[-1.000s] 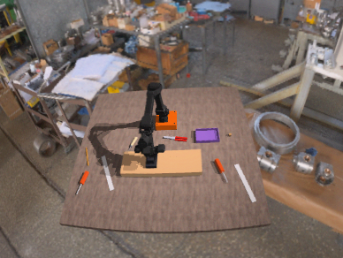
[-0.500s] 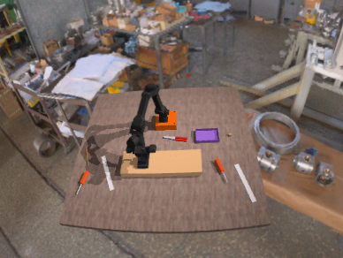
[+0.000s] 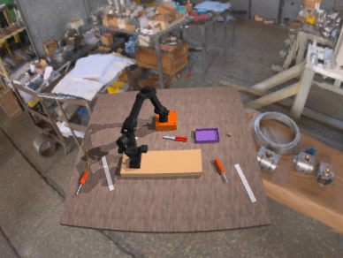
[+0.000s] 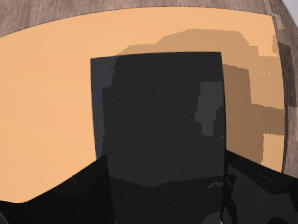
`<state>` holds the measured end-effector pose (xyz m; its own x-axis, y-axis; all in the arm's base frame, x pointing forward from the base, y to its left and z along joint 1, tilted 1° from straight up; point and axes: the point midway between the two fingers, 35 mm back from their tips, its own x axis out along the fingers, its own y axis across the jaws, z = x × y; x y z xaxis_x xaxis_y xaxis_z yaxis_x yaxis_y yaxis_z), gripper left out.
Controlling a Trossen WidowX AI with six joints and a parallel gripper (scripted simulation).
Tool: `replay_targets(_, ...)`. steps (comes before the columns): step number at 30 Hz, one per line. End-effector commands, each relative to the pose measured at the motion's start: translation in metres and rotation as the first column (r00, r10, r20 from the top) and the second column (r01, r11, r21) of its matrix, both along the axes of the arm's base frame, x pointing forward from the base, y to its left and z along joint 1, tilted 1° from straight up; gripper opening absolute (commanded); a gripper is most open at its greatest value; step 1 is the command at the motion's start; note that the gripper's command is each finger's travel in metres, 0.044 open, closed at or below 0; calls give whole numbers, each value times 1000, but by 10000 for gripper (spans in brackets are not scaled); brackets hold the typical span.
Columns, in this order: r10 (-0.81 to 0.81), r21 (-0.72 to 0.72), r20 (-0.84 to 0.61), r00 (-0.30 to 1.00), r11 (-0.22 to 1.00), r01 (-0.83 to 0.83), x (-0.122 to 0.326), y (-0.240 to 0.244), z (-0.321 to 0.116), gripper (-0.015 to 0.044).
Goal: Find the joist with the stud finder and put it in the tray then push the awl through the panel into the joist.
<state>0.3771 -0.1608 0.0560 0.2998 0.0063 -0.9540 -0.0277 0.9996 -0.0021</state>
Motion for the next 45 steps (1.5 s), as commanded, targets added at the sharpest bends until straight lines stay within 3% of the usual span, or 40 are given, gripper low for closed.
replay_targets(1, 4, 0, -2, 1000, 1000, -4, 0, -13, 0, 0)
replay_targets(8, 4, -2, -2, 1000, 1000, -4, 0, -36, 0, 0)
replay_targets(19, -4, -3, 0, 1000, 1000, 4, 1, -32, 3, 0)
replay_targets(39, 4, -2, -2, 1000, 1000, -4, -1, -36, 97, 0)
replay_targets(45, 21, -2, -2, 1000, 1000, -21, 1, -29, 100, 0)
